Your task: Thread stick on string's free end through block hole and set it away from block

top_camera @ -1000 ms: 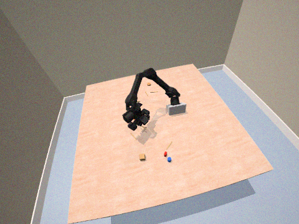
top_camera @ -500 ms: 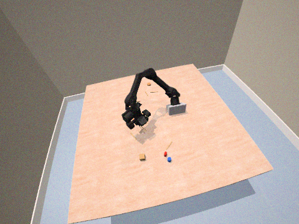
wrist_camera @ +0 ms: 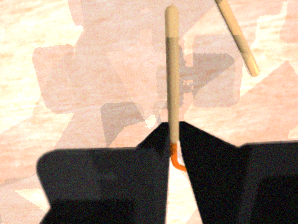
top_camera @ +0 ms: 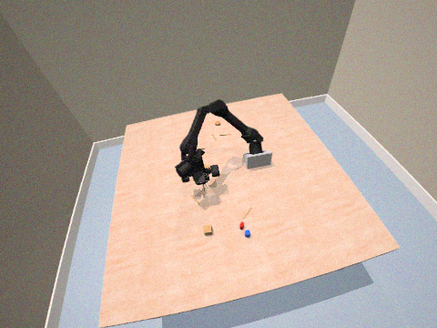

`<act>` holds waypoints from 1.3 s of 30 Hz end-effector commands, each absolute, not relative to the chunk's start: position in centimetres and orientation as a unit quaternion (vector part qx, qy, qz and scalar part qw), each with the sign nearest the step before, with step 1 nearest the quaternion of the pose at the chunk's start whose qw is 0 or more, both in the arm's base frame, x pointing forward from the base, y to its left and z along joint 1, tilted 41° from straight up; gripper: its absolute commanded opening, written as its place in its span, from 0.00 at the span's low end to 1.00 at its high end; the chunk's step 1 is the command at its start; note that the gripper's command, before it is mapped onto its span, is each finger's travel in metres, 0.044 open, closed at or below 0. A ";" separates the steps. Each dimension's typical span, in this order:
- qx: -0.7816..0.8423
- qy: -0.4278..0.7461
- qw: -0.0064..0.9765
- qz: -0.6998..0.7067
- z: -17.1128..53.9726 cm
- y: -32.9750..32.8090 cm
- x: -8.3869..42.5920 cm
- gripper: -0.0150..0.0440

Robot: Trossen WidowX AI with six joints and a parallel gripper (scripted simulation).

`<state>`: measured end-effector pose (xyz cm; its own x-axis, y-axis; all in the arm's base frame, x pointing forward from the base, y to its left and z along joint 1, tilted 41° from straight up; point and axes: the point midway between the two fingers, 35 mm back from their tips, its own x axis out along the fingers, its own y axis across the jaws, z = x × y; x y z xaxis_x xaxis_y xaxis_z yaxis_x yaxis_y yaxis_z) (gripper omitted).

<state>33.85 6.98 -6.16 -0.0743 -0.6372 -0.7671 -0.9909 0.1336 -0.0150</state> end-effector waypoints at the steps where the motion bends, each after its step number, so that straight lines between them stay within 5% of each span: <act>1: -0.572 0.698 0.372 0.215 -5.8 6.8 34.3 0.25; 39: -0.194 0.670 0.656 -0.288 -4.2 4.7 36.6 0.25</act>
